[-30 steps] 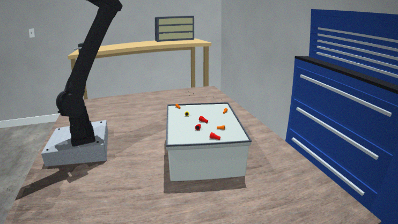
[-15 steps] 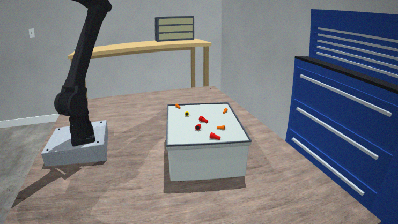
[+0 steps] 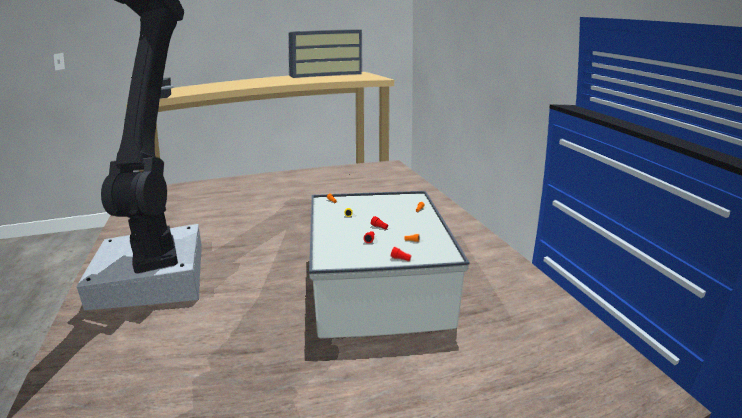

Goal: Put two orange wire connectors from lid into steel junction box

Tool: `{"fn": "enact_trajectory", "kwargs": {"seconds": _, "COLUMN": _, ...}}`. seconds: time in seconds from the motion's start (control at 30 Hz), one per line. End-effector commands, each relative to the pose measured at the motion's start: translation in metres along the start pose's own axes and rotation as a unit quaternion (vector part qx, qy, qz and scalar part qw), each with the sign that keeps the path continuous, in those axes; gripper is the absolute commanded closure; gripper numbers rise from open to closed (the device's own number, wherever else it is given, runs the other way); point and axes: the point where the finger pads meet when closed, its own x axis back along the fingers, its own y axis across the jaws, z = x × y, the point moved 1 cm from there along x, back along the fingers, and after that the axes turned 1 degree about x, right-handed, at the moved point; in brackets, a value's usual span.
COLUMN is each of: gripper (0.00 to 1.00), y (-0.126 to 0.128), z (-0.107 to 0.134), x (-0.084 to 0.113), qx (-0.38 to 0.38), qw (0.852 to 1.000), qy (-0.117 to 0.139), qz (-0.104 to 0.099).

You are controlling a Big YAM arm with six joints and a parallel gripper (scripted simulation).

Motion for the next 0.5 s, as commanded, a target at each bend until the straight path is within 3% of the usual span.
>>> {"fn": "enact_trajectory", "kwargs": {"seconds": 0.0, "gripper": 0.0, "y": 0.024, "z": 0.011, "x": -0.015, "qx": 0.079, "qw": 0.996, "qy": 0.031, "qz": 0.004}}
{"fn": "enact_trajectory", "kwargs": {"seconds": 0.17, "gripper": 0.0, "y": 0.039, "z": 0.05, "x": -0.038, "qx": 0.153, "qw": 0.985, "qy": 0.078, "qz": 0.005}}
{"fn": "enact_trajectory", "kwargs": {"seconds": 0.23, "gripper": 0.0, "y": 0.039, "z": 0.05, "x": -0.038, "qx": 0.153, "qw": 0.985, "qy": 0.078, "qz": 0.005}}
{"fn": "enact_trajectory", "kwargs": {"seconds": 0.27, "gripper": 0.0, "y": 0.046, "z": 0.071, "x": -0.048, "qx": 0.191, "qw": 0.976, "qy": 0.101, "qz": 0.004}}
{"fn": "enact_trajectory", "kwargs": {"seconds": 0.47, "gripper": 0.0, "y": 0.06, "z": 0.117, "x": -0.067, "qx": 0.272, "qw": 0.951, "qy": 0.15, "qz": -0.001}}
